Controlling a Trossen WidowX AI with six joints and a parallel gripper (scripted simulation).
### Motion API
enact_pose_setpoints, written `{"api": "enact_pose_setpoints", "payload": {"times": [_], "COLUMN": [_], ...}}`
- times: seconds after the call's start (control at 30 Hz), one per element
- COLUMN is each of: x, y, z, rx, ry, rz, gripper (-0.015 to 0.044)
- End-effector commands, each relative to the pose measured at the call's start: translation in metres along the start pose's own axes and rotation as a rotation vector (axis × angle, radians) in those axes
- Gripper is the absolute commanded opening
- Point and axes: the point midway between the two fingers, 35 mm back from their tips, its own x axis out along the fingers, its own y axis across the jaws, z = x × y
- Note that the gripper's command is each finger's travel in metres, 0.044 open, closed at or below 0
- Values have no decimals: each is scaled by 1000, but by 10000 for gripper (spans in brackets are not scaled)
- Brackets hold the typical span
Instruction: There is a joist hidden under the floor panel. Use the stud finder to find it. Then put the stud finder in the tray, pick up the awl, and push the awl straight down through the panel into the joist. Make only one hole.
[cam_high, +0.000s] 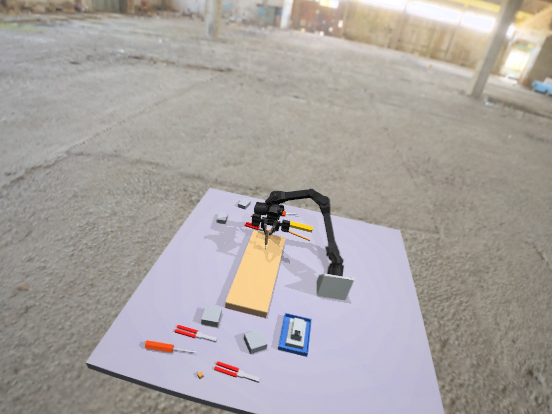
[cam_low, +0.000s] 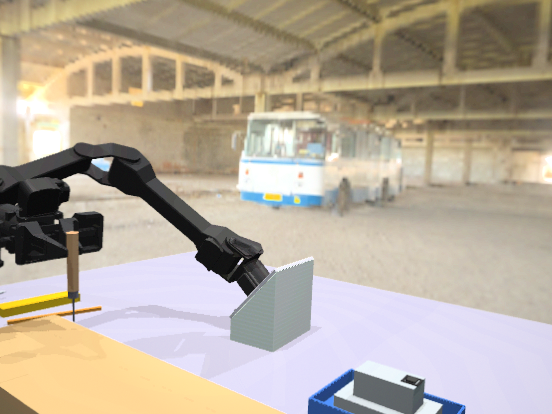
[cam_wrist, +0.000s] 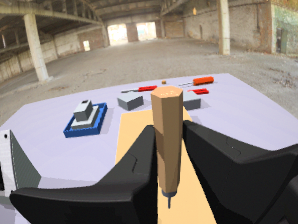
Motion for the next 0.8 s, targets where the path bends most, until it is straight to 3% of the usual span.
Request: {"api": "enact_pose_setpoints", "payload": {"times": [0.0, 0.77], "x": [-1, 1], "y": [-2, -3], "z": [3, -20], "rx": [-18, -18], "ry": [-19, -17], "rz": [-5, -5], "gripper": [0, 0]}}
